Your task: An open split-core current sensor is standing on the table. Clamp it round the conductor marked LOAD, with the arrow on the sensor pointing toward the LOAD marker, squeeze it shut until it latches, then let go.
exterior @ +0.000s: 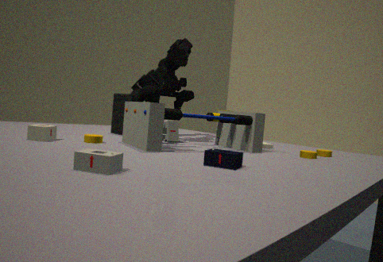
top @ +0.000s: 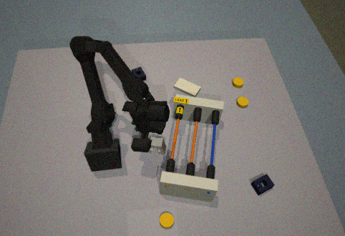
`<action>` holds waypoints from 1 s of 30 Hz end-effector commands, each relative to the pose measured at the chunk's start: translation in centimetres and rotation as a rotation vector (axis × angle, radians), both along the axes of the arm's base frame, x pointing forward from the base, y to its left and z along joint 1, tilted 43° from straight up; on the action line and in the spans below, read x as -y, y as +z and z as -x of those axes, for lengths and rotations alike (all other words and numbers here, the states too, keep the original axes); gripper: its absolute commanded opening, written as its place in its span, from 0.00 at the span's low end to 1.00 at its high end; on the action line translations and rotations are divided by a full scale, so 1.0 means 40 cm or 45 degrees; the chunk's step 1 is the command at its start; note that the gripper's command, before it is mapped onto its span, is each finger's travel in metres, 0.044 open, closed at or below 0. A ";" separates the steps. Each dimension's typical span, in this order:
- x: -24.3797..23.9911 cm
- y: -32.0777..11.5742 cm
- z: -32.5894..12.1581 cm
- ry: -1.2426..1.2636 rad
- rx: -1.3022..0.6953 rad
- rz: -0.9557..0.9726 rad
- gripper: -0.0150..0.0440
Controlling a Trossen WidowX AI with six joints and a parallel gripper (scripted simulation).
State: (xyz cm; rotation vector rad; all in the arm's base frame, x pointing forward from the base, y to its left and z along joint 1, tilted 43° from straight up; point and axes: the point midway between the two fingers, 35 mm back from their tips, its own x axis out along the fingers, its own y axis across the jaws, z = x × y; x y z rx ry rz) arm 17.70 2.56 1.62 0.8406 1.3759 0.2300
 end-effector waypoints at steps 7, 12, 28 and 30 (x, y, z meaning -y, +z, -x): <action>0.056 0.079 0.025 0.001 0.023 0.008 0.80; 0.062 0.082 0.008 0.357 0.226 0.072 0.80; 0.081 0.065 -0.060 1.676 1.124 0.146 0.80; 0.082 0.064 -0.059 1.688 1.134 0.147 0.80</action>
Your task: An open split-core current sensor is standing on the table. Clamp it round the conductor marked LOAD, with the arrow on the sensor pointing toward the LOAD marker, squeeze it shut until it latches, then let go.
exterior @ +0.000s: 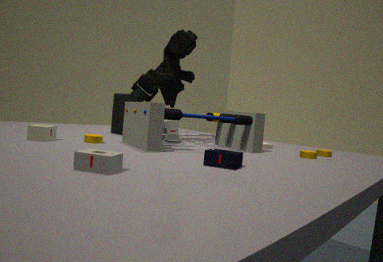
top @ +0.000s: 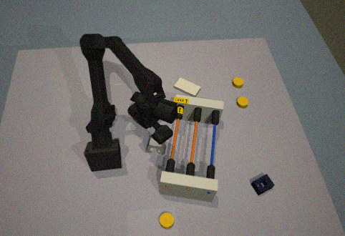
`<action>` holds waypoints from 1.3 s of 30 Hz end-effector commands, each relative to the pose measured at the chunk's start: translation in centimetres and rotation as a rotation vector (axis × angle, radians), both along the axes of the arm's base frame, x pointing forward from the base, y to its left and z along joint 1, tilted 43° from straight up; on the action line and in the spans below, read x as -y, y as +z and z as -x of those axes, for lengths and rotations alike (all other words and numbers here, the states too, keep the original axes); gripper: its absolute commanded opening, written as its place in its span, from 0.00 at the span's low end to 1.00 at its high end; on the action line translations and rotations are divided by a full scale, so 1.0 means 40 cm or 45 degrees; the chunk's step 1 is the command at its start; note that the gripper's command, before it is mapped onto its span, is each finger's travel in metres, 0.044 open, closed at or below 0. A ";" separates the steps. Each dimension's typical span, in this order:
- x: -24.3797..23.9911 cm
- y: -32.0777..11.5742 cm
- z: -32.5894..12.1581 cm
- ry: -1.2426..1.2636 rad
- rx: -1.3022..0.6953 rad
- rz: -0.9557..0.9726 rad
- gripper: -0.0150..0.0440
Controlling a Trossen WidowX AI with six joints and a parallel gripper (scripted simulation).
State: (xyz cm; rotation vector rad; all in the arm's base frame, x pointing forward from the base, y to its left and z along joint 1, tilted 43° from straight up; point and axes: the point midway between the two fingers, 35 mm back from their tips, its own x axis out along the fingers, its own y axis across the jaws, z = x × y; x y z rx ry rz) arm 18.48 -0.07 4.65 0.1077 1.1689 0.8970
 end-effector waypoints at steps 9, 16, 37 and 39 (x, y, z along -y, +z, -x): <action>0.018 -0.013 -0.044 0.721 0.477 0.012 0.80; 0.009 -0.024 -0.045 0.721 0.477 0.013 0.80; -0.051 -0.086 -0.047 0.720 0.477 0.014 0.80; -0.057 -0.092 -0.047 0.720 0.477 0.014 0.80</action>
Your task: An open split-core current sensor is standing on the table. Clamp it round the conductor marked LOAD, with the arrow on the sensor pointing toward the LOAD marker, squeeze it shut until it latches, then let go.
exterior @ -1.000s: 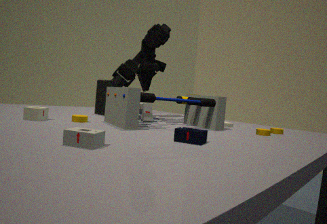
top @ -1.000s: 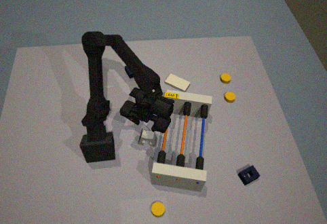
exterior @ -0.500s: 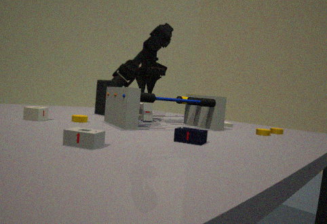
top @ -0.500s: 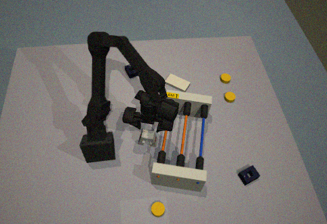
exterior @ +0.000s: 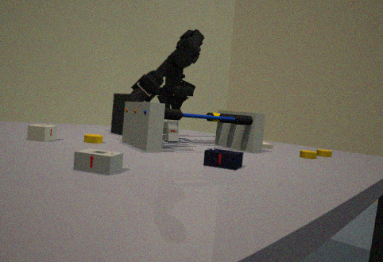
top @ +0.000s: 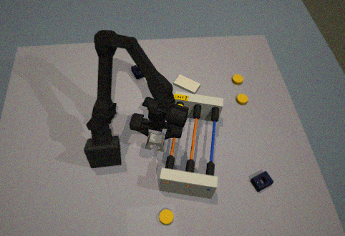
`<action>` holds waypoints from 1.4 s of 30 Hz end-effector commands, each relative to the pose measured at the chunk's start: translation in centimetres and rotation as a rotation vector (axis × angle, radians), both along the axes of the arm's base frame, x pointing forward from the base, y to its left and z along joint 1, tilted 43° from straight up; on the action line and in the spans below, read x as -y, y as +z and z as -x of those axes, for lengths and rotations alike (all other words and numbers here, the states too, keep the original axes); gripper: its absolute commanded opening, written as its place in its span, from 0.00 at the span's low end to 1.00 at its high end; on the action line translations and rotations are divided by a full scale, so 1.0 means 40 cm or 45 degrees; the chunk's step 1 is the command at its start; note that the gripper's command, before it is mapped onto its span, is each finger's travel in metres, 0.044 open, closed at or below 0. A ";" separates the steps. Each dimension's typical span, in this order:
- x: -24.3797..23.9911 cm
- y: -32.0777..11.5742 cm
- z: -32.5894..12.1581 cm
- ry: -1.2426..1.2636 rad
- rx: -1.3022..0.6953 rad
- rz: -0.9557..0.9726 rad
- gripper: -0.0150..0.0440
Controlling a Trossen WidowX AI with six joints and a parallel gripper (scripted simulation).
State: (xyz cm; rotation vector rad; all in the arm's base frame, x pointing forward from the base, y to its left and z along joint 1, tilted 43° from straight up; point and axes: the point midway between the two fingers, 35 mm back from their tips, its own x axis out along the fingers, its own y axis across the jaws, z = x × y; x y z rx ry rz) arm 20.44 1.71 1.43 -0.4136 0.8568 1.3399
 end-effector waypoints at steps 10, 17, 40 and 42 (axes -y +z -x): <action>-0.042 -0.038 0.007 -0.005 -0.005 -0.010 0.80; -0.035 -0.033 0.004 0.002 0.000 -0.004 0.74; 0.037 0.032 -0.013 -0.004 -0.002 0.008 0.25; 0.056 0.050 -0.016 -0.005 -0.003 0.009 0.25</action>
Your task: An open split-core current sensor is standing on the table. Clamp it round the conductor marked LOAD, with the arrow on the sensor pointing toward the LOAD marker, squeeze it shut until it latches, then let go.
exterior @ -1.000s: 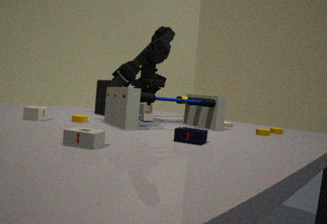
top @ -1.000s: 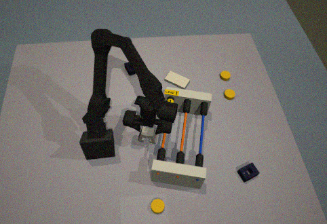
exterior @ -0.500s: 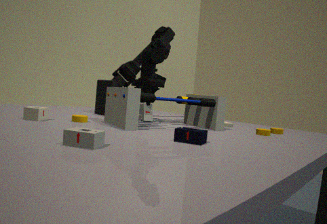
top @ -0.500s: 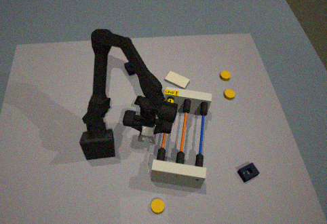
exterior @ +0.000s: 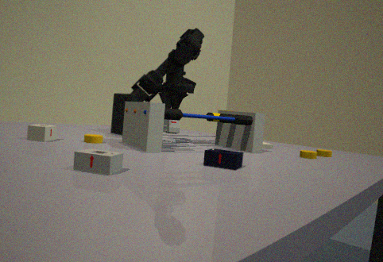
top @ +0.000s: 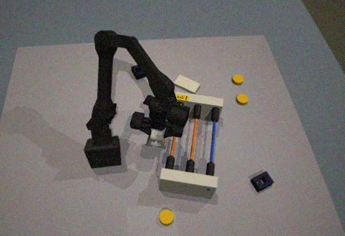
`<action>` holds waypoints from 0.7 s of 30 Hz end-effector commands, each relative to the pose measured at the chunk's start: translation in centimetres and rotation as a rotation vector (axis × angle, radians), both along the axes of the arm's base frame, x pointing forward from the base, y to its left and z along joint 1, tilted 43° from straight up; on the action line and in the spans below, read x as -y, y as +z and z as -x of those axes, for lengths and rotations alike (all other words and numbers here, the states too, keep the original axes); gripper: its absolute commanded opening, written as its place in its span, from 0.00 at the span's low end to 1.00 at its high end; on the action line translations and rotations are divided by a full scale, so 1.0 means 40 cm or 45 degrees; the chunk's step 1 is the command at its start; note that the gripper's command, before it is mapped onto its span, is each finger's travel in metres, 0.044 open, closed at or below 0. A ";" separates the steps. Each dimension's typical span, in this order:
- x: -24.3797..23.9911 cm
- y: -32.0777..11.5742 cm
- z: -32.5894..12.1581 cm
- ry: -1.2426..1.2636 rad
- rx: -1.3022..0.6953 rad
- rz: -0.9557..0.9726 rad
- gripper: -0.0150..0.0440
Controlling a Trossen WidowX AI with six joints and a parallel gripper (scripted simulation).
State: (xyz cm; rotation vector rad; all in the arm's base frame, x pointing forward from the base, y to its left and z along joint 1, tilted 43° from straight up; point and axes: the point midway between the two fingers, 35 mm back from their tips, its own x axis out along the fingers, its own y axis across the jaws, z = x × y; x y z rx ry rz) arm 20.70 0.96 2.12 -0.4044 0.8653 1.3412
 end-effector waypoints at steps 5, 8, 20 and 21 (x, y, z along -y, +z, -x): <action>0.082 0.077 -0.014 -0.002 0.009 0.010 0.25; 0.107 0.104 -0.015 -0.002 0.008 0.008 0.25; 0.162 0.170 -0.015 -0.017 -0.008 -0.003 0.25; 0.162 0.169 -0.016 -0.033 -0.022 -0.003 0.25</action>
